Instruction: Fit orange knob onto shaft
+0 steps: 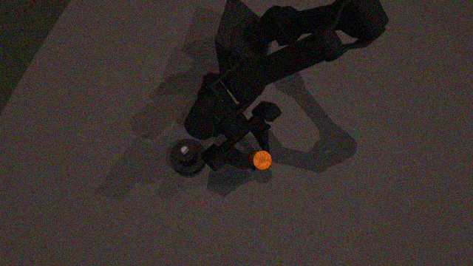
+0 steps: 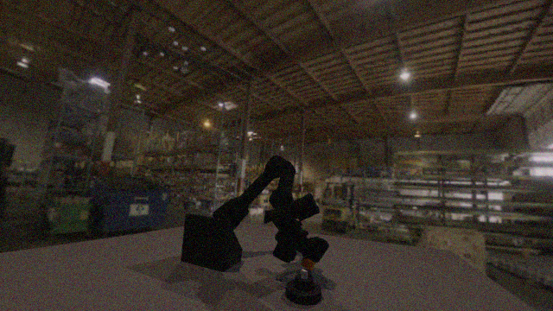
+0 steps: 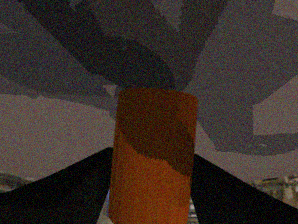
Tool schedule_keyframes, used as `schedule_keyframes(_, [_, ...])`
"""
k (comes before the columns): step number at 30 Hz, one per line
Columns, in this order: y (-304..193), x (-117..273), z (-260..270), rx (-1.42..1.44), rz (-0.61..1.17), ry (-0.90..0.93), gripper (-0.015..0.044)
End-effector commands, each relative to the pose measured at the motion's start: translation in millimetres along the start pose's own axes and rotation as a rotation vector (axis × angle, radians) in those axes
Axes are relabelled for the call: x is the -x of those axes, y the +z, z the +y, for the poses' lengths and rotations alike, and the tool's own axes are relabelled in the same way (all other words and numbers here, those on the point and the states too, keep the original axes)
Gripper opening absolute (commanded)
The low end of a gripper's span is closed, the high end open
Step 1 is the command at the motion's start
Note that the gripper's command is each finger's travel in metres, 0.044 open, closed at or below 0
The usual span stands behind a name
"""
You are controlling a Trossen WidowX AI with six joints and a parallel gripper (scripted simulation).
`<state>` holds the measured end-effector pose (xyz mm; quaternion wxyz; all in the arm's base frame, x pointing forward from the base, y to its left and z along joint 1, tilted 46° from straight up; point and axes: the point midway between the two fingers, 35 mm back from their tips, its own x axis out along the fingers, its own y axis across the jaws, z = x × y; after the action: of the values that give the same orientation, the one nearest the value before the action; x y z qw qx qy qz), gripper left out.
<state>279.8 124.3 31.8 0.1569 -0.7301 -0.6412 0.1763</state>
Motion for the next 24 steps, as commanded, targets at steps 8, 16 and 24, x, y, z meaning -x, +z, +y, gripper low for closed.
schedule_keyframes(8, [0.0,0.0,0.0,0.0,0.0,0.0,0.026])
schedule_keyframes(16, [0.0,0.0,0.0,0.0,0.0,0.0,0.026])
schedule_keyframes(24, [0.0,0.0,0.0,0.0,0.0,0.0,0.026])
